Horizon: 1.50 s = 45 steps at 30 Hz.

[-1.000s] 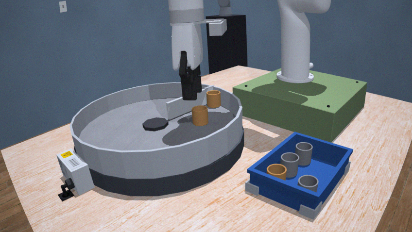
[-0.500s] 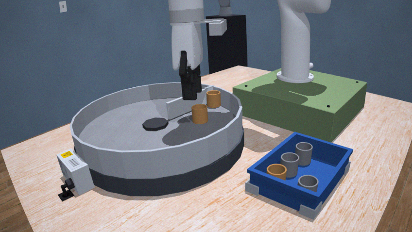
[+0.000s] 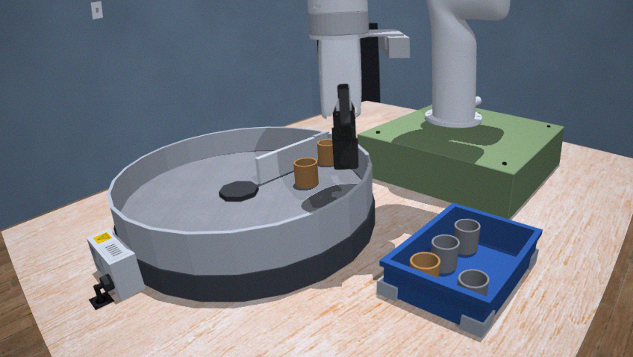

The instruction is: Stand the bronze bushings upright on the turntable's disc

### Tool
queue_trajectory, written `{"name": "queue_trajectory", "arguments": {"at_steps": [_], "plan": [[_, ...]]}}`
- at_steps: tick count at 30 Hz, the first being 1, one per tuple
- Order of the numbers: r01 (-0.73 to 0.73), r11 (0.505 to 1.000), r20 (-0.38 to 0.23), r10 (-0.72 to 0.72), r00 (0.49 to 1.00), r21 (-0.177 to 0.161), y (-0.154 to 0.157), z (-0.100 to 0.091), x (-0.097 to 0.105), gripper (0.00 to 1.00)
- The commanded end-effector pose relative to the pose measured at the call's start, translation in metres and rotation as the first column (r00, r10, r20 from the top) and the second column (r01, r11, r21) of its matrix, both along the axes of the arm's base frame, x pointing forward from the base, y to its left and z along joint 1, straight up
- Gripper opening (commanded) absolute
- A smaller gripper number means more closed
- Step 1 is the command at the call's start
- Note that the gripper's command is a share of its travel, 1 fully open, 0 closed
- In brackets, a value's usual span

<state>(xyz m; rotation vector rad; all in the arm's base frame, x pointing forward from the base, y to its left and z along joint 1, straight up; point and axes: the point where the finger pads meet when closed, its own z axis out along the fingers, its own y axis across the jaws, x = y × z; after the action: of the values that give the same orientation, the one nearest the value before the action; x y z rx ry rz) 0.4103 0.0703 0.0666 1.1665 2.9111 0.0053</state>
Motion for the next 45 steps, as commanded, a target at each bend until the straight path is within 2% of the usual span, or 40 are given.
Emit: {"name": "queue_trajectory", "arguments": {"at_steps": [1,8,9,45], "plan": [[-0.088,0.996,0.003,0.088,0.996,0.001,0.070,0.001,0.006,0.48],[-0.205,0.979,0.003,0.205,0.979,0.002,0.149,0.002,0.012,0.48],[-0.209,0.978,0.003,0.209,0.978,0.002,0.152,0.002,0.012,0.48],[-0.210,0.978,0.003,0.210,0.978,0.002,0.154,0.002,0.014,0.48]]}}
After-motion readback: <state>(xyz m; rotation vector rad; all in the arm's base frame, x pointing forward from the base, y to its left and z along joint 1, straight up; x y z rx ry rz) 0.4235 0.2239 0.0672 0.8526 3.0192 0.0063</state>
